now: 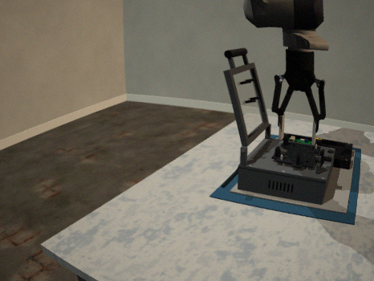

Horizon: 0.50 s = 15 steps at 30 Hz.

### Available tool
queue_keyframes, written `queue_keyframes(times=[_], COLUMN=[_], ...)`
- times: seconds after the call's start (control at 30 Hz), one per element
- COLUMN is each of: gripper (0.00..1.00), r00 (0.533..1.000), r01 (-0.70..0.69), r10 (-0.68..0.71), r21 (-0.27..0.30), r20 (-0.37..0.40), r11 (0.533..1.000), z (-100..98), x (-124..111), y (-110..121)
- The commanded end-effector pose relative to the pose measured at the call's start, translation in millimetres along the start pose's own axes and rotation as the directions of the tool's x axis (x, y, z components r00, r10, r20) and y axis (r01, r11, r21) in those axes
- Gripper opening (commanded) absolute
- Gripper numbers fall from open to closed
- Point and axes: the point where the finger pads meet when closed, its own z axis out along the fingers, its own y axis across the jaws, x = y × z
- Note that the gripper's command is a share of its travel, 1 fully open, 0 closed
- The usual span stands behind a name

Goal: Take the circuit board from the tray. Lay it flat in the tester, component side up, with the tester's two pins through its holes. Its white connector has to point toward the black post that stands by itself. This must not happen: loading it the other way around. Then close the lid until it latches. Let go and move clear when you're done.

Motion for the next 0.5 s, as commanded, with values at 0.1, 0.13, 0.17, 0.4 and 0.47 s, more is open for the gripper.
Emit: queue_keyframes(times=[0.1,0.13,0.17,0.4,0.47], gripper=[0.58,0.58,0.58,0.58,0.58], r00=[1.000,1.000,1.000,1.000,1.000], r01=[0.004,0.004,0.004,0.004,0.004], r10=[-0.004,-0.004,-0.004,-0.004,-0.004], r21=[-0.002,-0.002,-0.002,-0.002,-0.002], r20=[0.004,0.004,0.004,0.004,0.004], r11=[1.000,1.000,1.000,1.000,1.000], z=[0.1,0.1,0.2,1.6,2.4], x=[-1.2,-1.2,-1.2,-1.2,-1.2], y=[1.3,1.3,1.3,1.2,1.2])
